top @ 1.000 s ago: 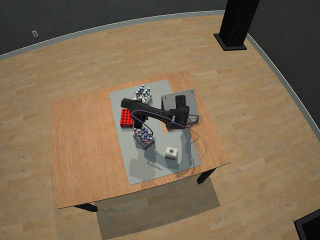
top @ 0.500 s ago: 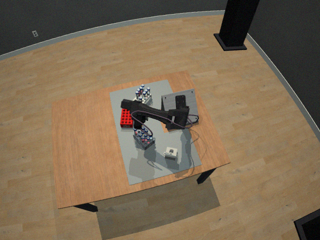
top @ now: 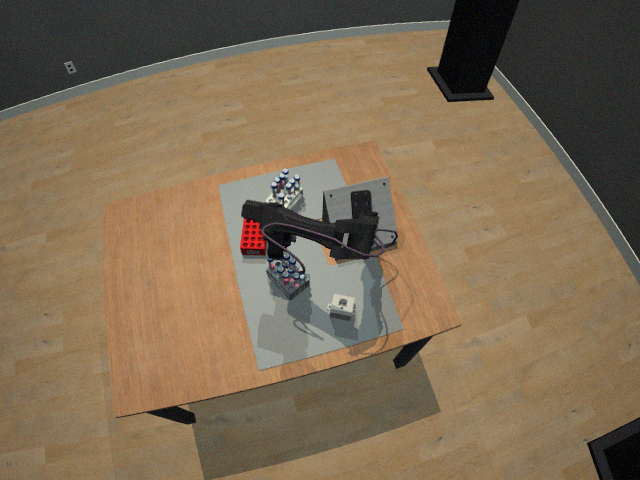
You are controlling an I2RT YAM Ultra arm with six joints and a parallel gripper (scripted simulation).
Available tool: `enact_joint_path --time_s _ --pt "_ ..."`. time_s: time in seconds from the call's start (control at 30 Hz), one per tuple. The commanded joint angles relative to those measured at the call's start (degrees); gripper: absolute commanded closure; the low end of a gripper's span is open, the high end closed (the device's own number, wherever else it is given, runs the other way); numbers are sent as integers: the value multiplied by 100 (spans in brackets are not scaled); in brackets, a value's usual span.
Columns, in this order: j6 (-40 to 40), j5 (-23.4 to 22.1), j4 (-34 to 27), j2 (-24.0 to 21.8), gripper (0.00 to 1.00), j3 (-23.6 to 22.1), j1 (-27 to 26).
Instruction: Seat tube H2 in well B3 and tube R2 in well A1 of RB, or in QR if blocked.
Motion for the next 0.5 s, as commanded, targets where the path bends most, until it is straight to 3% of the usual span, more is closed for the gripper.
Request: enact_joint_path --time_s 0.0,0.47 --pt "75 -132 202 24 100 -58 -41" --pt "163 -157 363 2 100 -124 41"
